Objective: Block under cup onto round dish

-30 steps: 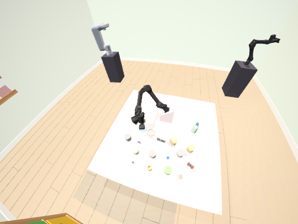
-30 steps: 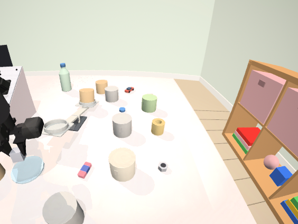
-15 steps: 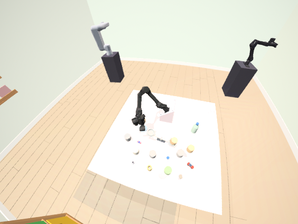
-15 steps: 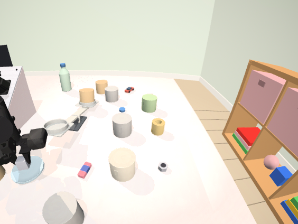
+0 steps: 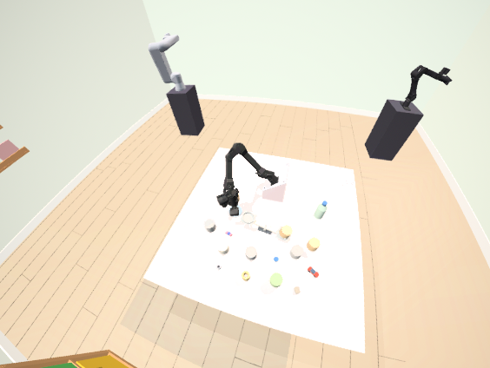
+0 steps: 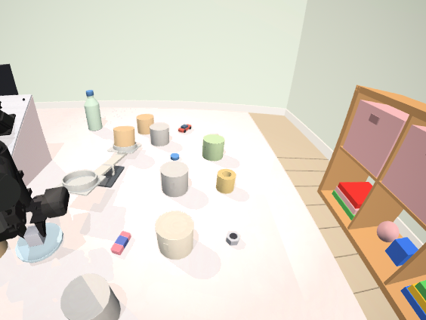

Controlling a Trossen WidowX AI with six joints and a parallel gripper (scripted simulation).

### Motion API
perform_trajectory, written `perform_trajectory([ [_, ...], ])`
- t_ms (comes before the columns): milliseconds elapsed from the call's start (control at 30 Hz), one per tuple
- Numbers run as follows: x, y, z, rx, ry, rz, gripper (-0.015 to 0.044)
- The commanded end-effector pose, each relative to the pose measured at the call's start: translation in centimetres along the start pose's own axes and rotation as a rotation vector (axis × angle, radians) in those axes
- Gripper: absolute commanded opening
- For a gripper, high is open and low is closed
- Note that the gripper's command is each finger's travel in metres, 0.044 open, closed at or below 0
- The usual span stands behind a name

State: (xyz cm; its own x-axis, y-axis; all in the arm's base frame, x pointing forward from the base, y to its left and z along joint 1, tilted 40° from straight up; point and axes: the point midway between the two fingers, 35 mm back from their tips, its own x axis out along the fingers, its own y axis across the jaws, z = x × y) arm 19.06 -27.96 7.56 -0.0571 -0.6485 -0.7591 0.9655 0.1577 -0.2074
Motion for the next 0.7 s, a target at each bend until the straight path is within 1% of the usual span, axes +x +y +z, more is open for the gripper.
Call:
perform_trajectory([
  [0,0.0,0.0,0.0,0.001,-0.001,-0.001,0.0236],
  [267,-0.3,0.5,0.1,-0.017,-0.001,0.013,0.0440],
  [533,-3.8,0.4,0.1,-0.009,0.000,0.011,0.0440],
  [600,-5.5,0.1,0.1,-0.001,-0.001,0.006,0.0440],
  [667,-5.8,0.1,0.1,0.001,-0.001,0.005,0.0440],
])
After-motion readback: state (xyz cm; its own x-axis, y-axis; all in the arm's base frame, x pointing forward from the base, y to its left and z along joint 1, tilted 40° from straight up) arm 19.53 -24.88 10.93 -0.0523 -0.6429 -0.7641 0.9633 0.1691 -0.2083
